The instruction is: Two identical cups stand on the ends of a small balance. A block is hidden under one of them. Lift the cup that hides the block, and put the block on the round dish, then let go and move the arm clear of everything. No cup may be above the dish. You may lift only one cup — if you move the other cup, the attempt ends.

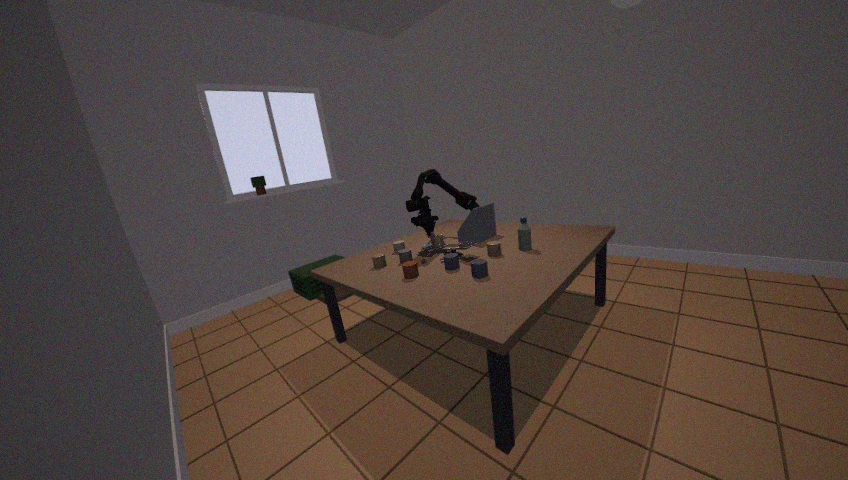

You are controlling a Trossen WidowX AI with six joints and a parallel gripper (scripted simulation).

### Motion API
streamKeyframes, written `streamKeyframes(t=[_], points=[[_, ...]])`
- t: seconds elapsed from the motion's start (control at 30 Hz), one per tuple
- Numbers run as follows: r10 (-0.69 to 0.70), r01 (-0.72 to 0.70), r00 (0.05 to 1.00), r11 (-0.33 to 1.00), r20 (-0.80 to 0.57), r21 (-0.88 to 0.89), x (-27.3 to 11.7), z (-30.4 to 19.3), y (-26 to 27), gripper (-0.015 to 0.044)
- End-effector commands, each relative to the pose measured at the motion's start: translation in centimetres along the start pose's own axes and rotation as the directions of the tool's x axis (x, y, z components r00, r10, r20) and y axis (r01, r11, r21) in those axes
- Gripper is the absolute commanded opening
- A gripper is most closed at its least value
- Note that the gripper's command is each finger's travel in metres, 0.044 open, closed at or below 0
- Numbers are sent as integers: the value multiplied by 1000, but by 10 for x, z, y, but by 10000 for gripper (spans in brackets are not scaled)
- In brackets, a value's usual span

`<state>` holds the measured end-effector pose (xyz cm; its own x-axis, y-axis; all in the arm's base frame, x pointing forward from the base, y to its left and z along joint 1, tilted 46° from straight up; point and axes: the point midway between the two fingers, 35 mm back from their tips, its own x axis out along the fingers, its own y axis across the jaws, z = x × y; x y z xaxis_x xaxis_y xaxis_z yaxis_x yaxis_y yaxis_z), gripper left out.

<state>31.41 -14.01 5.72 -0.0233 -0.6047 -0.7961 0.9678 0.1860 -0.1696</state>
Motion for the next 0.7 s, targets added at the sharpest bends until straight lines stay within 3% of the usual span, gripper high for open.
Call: streamKeyframes(t=[0.0, 0.67], points=[[6, -6, 1000, 1000, 22, -1, 0, 19, -17, 0], [-67, 67, 990, 998, 120, 5, 11, 82, -121, 0]])
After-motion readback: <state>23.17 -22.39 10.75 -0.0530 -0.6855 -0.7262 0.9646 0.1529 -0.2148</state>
